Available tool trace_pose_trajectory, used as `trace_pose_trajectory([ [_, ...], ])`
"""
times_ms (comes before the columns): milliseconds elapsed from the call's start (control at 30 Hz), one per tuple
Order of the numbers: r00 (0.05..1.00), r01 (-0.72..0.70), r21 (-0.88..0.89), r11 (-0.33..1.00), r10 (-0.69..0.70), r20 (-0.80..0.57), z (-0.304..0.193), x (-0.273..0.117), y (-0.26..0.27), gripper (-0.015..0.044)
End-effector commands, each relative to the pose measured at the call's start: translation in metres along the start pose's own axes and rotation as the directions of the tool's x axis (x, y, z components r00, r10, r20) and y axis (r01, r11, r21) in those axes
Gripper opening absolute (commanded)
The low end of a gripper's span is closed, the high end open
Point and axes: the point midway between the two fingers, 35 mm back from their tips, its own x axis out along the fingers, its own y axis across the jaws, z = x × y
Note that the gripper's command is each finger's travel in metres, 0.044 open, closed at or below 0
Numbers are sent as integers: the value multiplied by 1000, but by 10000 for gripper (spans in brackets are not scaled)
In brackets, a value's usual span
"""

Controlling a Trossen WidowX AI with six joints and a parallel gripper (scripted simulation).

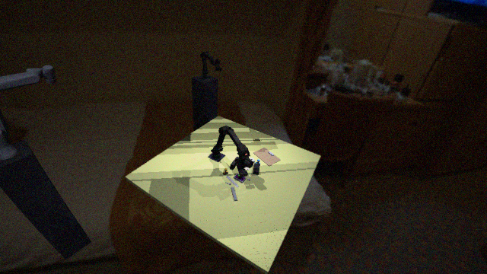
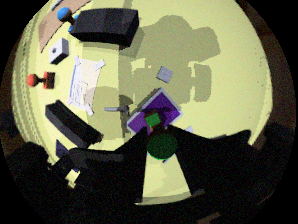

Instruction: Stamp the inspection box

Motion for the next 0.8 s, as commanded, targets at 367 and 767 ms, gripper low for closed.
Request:
trace_pose_trajectory([
  [367,1000,-2,1,1000,2,-1,0,9,1,0],
  [767,1000,-2,0,1000,2,-1,0,11,1,0],
])
